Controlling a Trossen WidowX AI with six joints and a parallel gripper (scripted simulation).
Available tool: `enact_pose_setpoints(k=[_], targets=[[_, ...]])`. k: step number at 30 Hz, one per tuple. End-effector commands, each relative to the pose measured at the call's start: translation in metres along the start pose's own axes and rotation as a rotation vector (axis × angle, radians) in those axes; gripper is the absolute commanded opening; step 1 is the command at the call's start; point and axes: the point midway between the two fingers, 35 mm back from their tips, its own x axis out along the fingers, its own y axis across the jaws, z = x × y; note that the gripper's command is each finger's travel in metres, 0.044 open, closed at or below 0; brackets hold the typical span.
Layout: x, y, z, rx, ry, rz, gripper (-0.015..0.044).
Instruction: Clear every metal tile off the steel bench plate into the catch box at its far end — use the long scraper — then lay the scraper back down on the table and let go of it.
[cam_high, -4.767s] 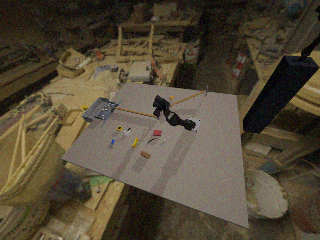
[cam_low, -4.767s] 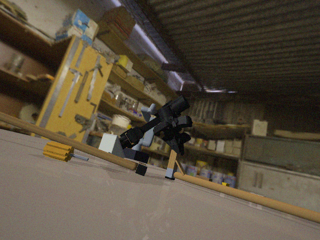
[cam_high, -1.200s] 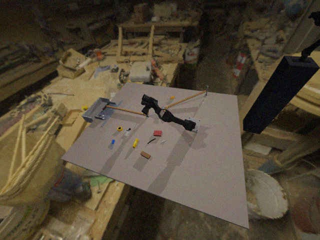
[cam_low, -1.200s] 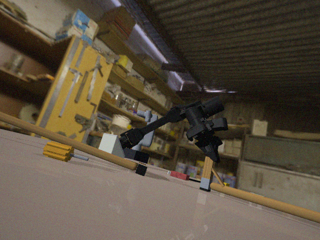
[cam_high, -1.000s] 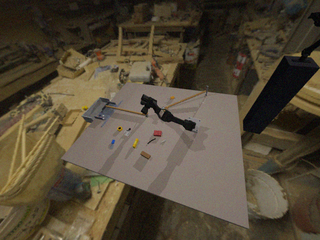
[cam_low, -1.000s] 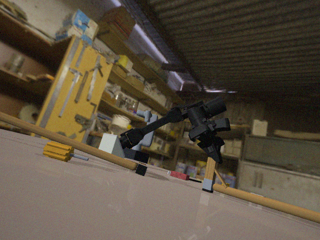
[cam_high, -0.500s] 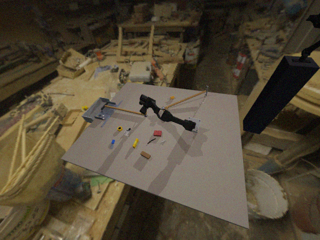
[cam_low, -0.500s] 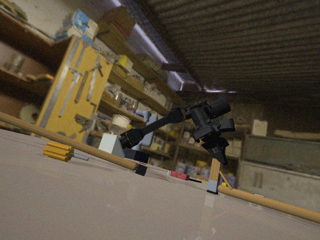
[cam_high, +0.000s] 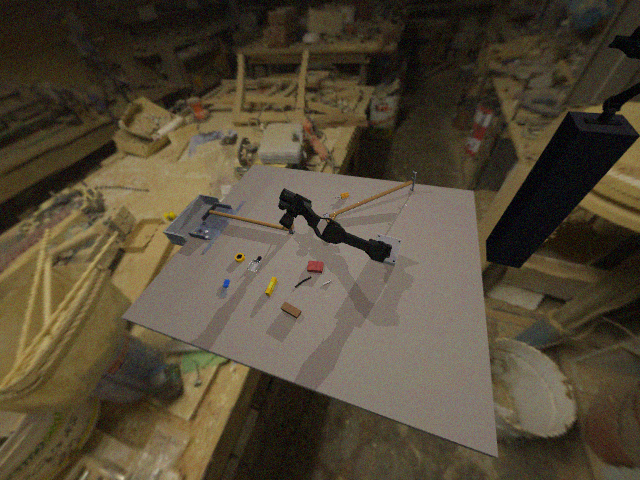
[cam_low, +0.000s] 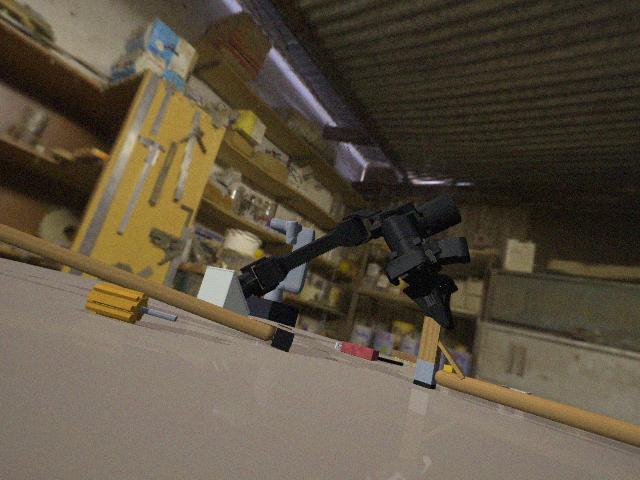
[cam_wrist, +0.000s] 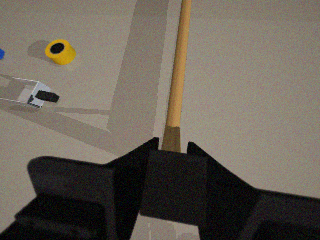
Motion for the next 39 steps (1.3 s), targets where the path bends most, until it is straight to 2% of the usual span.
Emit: enact_pose_setpoints(k=[1, 39], targets=[[0.000, 0.000, 0.000, -0.001, -0.002, 0.001, 0.0000], [-0.032, -0.008, -0.026, -0.004, 0.000, -0.007, 0.0000]])
